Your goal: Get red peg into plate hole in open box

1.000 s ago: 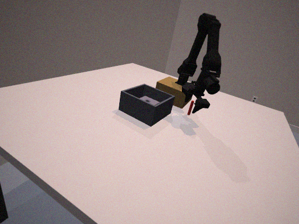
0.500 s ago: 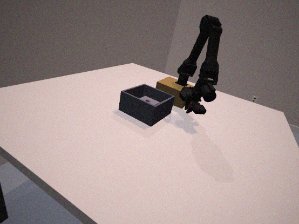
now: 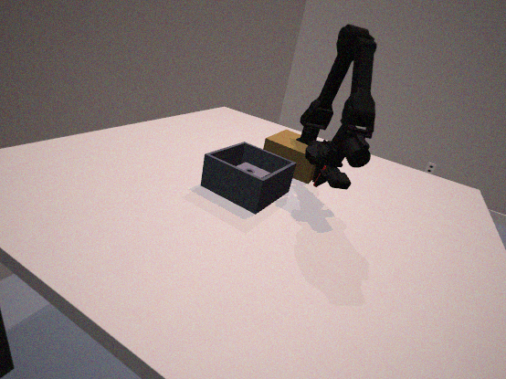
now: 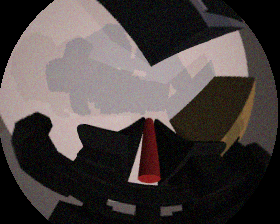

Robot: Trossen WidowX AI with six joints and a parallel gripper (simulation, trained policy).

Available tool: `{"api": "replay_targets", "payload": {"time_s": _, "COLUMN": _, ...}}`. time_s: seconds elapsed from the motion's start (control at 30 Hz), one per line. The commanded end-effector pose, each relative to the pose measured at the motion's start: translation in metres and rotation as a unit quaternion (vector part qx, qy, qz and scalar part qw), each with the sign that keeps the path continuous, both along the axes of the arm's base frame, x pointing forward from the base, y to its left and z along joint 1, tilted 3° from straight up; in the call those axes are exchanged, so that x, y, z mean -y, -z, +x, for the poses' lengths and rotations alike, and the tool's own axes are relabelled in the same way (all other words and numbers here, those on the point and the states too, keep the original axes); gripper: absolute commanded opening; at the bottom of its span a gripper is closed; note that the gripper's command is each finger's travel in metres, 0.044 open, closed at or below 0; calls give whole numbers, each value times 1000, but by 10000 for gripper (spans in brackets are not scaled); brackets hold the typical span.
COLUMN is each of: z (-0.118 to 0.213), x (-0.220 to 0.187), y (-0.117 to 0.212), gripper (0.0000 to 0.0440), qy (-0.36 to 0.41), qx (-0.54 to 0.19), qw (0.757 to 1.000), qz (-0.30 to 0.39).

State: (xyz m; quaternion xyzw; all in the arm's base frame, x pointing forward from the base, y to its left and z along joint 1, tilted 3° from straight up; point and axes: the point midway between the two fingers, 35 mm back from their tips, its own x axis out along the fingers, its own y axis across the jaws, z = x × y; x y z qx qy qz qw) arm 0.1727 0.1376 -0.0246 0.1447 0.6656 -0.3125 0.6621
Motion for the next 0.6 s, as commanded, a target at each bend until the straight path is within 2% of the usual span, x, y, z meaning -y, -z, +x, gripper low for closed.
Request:
{"api": "replay_targets", "payload": {"time_s": 0.0, "z": 8, "x": 2, "y": -13, "gripper": 0, "qy": -2, "qx": 11, "qw": 1000, "qz": -5}}
{"api": "replay_targets", "payload": {"time_s": 0.57, "z": 53, "x": 18, "y": -76, "gripper": 0, "qy": 35, "qx": 61, "qw": 997, "qz": -26}}
